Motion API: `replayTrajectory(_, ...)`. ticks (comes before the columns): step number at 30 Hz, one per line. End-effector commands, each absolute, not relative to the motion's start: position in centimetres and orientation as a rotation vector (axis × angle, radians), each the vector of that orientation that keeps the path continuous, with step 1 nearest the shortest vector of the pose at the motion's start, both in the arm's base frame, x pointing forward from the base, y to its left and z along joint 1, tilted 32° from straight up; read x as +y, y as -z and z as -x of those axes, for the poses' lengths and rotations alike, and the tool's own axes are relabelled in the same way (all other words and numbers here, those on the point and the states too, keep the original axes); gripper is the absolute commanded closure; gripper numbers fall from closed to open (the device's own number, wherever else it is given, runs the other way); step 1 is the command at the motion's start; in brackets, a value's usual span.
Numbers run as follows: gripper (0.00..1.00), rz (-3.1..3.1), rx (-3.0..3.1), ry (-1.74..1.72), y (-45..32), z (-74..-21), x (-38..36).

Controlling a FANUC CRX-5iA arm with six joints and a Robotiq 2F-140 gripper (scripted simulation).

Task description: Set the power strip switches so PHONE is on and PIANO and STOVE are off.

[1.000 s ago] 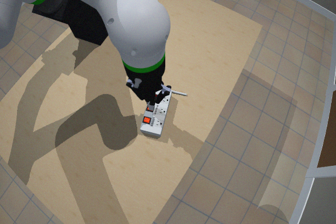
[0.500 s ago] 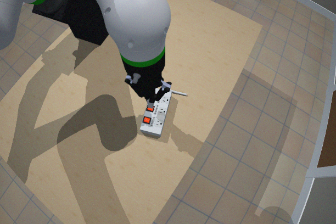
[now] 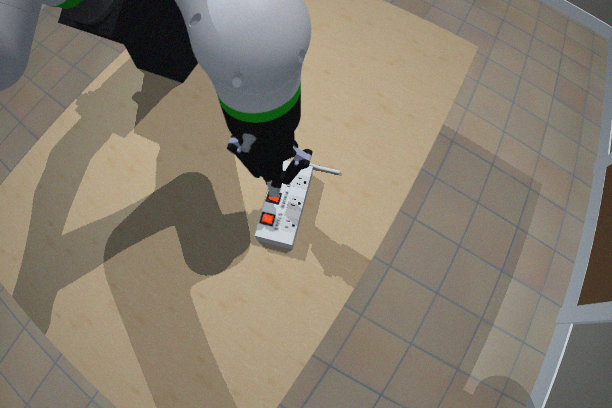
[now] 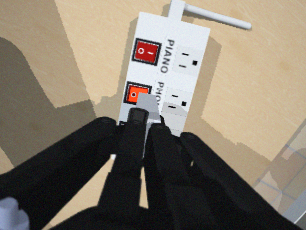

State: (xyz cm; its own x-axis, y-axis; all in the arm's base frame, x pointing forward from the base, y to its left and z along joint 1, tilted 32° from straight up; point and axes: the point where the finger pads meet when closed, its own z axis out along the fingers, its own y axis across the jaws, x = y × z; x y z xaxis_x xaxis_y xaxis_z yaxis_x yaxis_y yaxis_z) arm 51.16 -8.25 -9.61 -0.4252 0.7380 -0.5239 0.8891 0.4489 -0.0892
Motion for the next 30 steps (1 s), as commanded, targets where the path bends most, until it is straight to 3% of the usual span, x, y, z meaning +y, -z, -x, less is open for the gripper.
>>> replayTrajectory(1, 1.00, -1.371, 2.293, 0.499, 8.9, -51.3, -8.9)
replayTrajectory(30, 1.00, -1.371, 2.293, 0.499, 5.9, -51.5, -11.6)
